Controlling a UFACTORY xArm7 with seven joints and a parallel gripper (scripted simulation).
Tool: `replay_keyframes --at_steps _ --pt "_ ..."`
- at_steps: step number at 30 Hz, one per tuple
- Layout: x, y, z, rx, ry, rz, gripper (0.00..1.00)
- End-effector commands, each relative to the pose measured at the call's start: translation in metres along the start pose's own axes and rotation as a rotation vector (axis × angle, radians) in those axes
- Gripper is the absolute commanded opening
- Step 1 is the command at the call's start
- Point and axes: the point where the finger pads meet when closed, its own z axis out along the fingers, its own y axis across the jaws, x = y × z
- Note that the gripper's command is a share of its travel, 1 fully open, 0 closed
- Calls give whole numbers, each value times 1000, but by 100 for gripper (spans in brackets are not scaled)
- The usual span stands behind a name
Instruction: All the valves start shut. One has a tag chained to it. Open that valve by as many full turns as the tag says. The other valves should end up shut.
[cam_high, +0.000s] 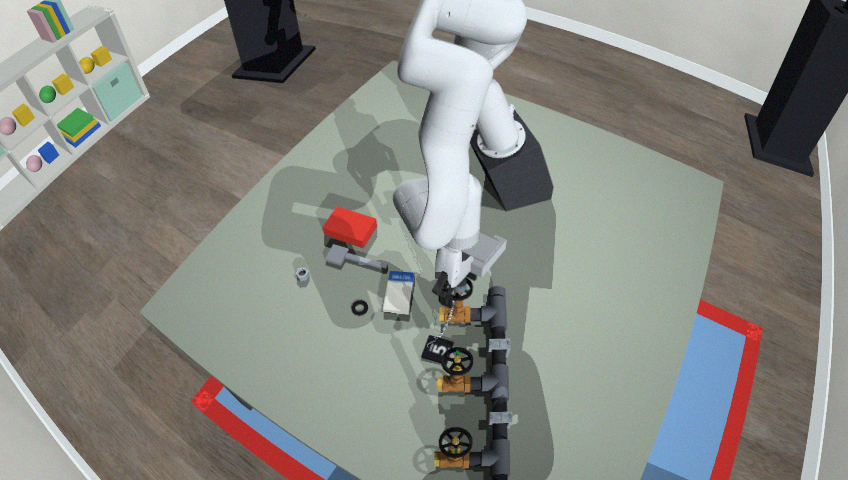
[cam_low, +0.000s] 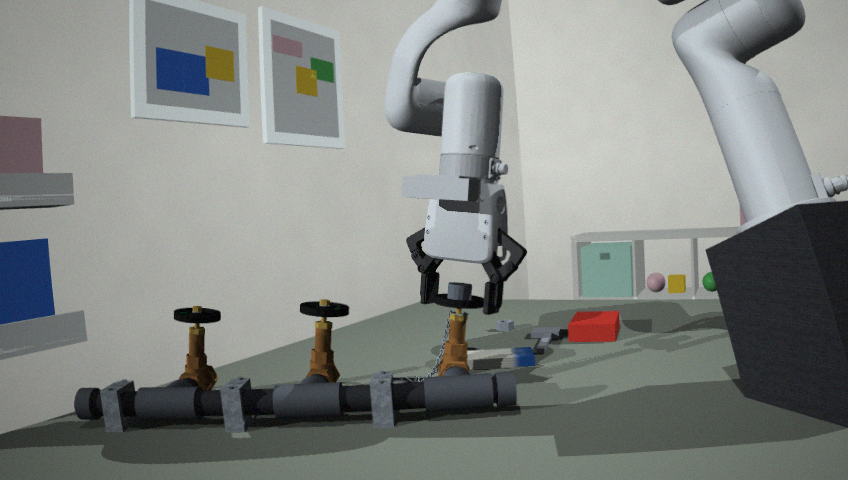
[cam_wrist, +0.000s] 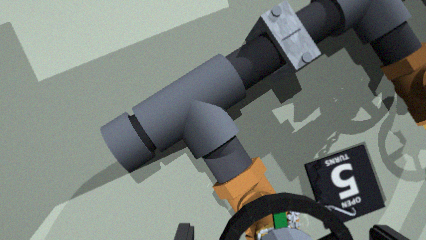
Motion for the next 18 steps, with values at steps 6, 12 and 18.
replay_keyframes --at_steps 6,12,18 --pt "1 1 0 -1 2 0 100" --pt "1 1 0 -1 2 30 100" --pt "1 1 0 -1 2 105 100"
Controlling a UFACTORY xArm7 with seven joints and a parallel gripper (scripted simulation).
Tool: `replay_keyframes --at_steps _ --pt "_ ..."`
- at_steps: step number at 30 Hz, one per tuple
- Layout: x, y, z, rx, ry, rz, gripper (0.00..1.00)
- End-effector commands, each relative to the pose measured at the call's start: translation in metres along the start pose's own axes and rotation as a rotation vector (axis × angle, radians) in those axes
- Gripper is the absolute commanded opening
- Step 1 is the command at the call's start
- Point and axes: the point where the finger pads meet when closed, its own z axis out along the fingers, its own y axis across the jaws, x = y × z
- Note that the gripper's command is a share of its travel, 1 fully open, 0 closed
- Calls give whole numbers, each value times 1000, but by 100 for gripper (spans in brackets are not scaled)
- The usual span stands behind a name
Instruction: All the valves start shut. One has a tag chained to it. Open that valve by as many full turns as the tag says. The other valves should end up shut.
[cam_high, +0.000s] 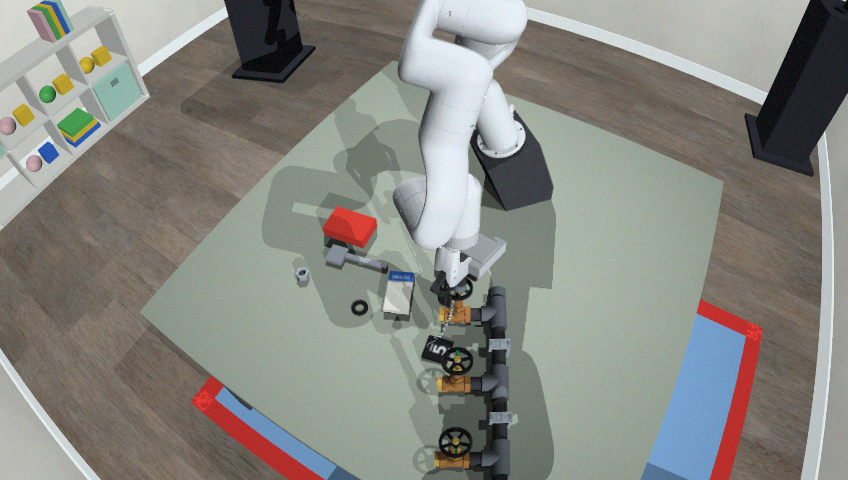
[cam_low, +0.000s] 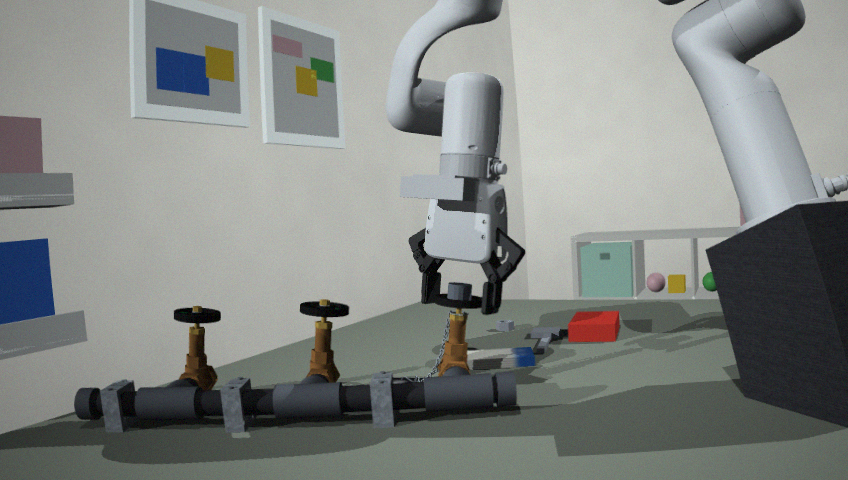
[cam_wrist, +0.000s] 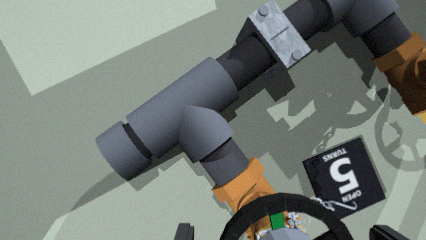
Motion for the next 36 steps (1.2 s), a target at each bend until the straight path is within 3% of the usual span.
replay_keyframes --at_steps 1,15,17,18,32,34,36 --pt "1 1 0 -1 0 69 100" --pt "1 1 0 -1 7 718 100" --pt "1 1 0 -1 7 718 100" --pt "1 1 0 -1 6 854 100" --pt "1 1 0 1 39 1491 100" --pt "1 1 0 1 39 1491 100" --pt "1 1 0 3 43 1665 100"
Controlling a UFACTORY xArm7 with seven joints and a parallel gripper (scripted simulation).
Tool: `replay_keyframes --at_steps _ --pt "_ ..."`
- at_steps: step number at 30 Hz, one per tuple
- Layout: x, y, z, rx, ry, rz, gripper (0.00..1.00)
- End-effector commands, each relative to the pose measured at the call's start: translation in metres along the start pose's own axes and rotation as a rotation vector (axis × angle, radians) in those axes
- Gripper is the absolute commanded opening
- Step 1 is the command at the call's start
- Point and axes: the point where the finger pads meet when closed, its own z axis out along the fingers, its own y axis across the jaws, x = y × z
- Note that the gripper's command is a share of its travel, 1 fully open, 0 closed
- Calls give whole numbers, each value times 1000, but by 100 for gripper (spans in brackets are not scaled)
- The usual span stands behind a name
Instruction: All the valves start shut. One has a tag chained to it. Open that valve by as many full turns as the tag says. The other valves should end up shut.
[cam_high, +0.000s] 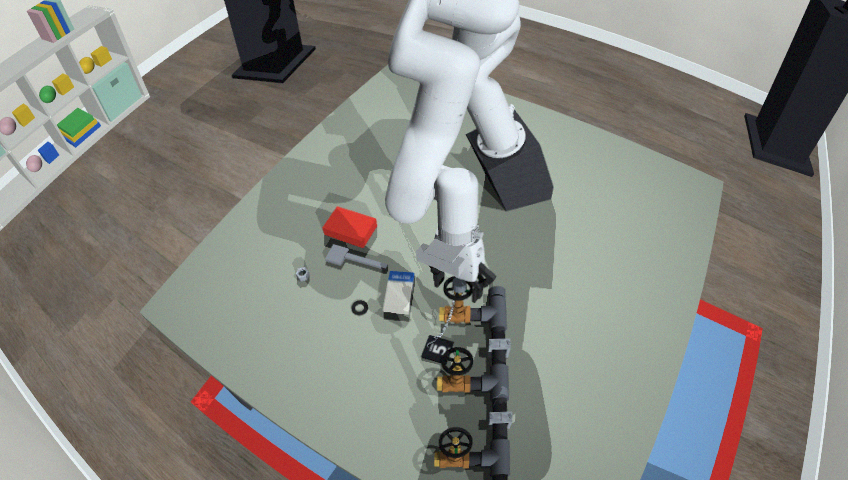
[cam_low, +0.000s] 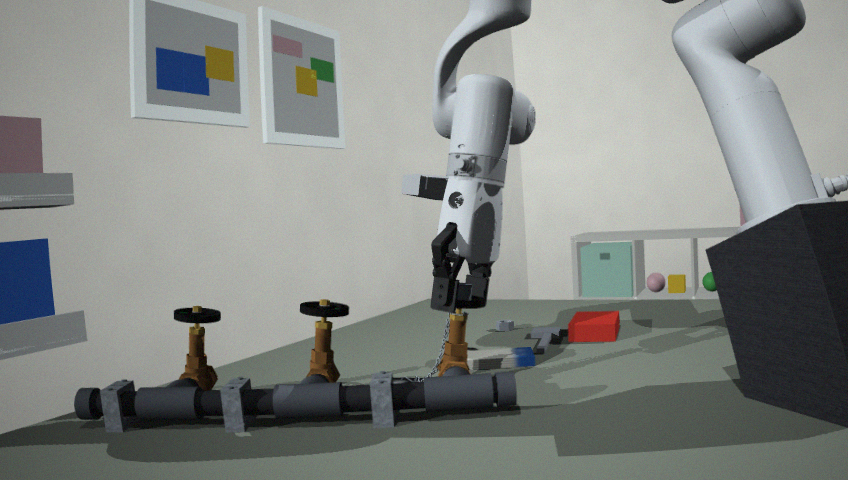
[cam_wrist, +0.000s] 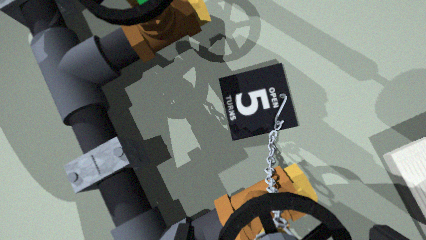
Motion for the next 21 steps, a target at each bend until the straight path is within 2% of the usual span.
replay_keyframes --at_steps 1,13,15,16,21 --pt "1 -1 0 -17 -5 279 100" --pt "1 -1 0 -18 5 838 100" --pt "1 -1 0 -18 5 838 100" --pt "1 -1 0 -23 5 974 100" --pt "1 -1 0 -32 4 1188 100"
